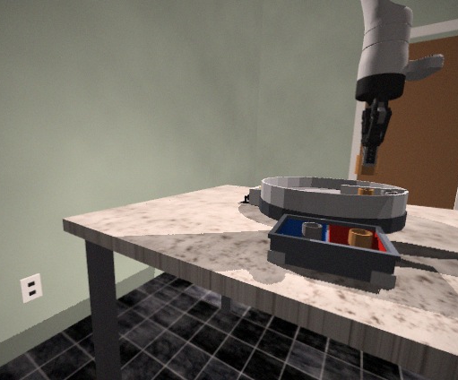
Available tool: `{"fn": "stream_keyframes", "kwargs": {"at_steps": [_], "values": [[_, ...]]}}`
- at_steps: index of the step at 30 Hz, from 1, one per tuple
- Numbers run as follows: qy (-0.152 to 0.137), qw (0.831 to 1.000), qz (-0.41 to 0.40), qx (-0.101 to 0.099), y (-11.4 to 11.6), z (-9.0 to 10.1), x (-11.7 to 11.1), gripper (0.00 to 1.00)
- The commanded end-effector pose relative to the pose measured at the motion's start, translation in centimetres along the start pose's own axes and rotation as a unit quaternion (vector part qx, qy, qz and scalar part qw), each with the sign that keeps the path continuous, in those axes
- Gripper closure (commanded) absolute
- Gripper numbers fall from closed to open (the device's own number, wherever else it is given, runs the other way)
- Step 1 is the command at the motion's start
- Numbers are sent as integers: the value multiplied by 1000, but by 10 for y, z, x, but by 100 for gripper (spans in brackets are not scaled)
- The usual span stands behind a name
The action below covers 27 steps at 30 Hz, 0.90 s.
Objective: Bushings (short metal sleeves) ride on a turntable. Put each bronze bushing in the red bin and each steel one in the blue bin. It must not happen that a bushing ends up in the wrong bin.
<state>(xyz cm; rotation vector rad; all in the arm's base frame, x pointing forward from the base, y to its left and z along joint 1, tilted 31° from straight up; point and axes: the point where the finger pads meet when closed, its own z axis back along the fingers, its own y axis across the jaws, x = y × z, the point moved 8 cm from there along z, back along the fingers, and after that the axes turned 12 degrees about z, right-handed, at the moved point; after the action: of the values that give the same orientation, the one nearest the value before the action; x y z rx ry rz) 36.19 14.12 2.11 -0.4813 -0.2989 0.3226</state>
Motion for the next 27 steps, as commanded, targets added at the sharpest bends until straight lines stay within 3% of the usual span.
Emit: {"fn": "stream_keyframes", "kwargs": {"at_steps": [1,2,5,10,27], "values": [[5,1000,-9,8,22,-1,21,100],[5,1000,-9,8,31,-1,27,100],[5,1000,-9,8,31,-1,27,100],[5,1000,-9,8,79,0,53,100],[4,1000,-9,9,79,0,53,100]]}}
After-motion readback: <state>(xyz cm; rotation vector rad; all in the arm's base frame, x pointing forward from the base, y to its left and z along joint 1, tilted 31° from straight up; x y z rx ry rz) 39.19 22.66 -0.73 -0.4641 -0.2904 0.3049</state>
